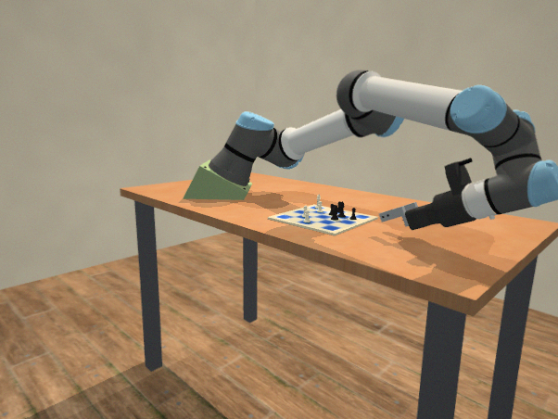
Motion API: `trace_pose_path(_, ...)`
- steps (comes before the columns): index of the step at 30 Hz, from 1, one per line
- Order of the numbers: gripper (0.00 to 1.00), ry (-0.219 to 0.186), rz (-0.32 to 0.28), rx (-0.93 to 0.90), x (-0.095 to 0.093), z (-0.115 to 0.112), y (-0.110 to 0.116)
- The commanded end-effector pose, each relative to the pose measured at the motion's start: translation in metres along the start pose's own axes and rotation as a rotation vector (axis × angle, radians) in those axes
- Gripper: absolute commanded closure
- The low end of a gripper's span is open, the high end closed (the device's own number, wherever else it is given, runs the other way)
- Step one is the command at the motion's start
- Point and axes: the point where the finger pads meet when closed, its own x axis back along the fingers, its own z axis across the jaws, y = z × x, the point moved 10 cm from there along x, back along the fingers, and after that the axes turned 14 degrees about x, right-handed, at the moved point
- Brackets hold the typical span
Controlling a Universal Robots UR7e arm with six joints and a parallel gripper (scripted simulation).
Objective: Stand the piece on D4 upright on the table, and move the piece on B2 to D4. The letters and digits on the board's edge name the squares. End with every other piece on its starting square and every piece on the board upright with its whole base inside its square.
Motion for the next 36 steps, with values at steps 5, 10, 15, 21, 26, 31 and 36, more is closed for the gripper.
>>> trace_pose_path(5, 0.0, -0.001, -0.001, 0.0, 0.001, 0.0, -0.001)
trace_pose_path(10, 0.0, -0.001, -0.001, 0.0, 0.001, 0.0, -0.001)
trace_pose_path(15, 0.0, -0.001, -0.001, 0.0, 0.001, 0.0, -0.001)
trace_pose_path(21, 0.0, -0.001, -0.001, 0.0, 0.001, 0.0, -0.001)
trace_pose_path(26, 0.0, -0.001, -0.001, 0.0, 0.001, 0.0, -0.001)
trace_pose_path(31, 0.0, -0.001, -0.001, 0.0, 0.004, 0.002, -0.006)
trace_pose_path(36, 0.0, -0.001, -0.001, 0.0, 0.013, 0.006, -0.025)
